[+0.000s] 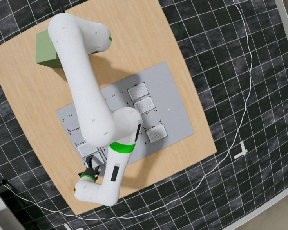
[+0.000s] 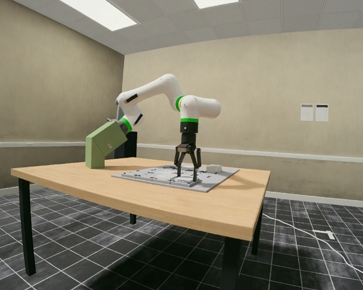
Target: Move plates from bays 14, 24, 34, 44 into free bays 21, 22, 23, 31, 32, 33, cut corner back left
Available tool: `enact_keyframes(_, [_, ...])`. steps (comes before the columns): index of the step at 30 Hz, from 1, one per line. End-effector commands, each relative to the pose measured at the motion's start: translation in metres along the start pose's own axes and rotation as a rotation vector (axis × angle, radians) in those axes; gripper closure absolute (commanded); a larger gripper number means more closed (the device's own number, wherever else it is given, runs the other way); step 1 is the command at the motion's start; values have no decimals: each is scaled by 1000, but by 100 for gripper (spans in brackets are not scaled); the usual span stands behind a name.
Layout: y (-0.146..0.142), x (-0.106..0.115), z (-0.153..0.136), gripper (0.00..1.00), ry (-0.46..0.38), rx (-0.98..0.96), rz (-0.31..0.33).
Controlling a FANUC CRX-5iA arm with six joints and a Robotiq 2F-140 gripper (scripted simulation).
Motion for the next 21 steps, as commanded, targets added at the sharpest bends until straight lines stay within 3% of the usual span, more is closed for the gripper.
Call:
enact_keyframes(1, [-1, 2, 0, 90, 1, 0, 2])
enact_keyframes(21, [-1, 8, 0, 90, 1, 0, 2])
Point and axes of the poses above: the point where the finger pads meet when closed, its own x axis back along the fingers, its own y axis across the jaws, z = x × y, the point moved 2 cm from there along x, back along the fingers, and after that the axes turned 15 degrees about -x, right-handed, at the moved point
